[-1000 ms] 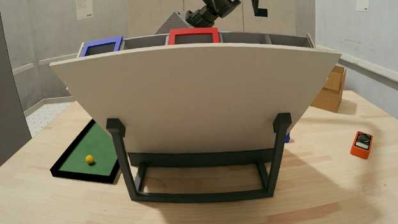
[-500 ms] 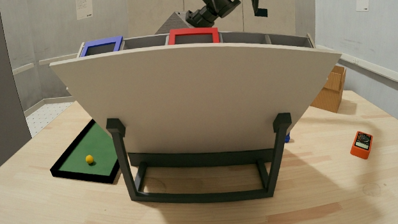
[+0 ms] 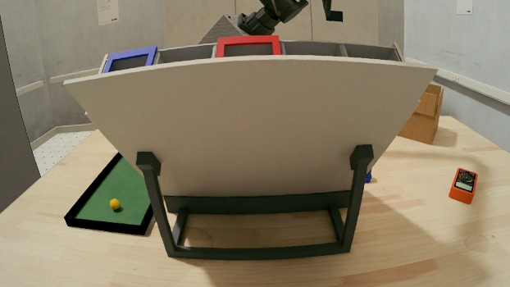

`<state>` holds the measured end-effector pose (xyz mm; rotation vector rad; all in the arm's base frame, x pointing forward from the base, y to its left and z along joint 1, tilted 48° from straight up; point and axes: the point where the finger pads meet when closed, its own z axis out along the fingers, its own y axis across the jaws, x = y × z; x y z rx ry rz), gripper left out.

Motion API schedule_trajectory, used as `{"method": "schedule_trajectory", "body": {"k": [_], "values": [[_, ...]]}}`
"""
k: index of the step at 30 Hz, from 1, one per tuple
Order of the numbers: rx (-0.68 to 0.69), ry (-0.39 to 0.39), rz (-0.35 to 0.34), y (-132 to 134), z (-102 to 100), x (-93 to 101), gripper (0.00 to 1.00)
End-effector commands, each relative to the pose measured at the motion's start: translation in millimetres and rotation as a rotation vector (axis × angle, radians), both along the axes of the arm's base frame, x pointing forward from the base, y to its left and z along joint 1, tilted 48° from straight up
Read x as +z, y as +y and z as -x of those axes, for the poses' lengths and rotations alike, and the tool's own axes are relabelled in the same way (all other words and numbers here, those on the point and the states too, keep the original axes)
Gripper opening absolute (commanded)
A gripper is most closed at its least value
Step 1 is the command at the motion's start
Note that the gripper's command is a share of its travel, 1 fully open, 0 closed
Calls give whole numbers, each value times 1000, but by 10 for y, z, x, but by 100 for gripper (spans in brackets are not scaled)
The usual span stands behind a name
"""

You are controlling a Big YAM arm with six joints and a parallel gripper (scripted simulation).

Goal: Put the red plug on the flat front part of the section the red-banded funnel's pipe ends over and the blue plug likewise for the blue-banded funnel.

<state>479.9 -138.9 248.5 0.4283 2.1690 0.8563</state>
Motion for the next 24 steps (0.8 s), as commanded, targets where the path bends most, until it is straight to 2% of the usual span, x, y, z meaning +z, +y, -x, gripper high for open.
{"method": "schedule_trajectory", "body": {"k": [1, 14, 24], "values": [[-4, -58, 42, -121, -78, 324, 59], [-4, -58, 42, -121, -78, 324, 59], [-4, -58, 42, -153, -105, 427, 59]]}}
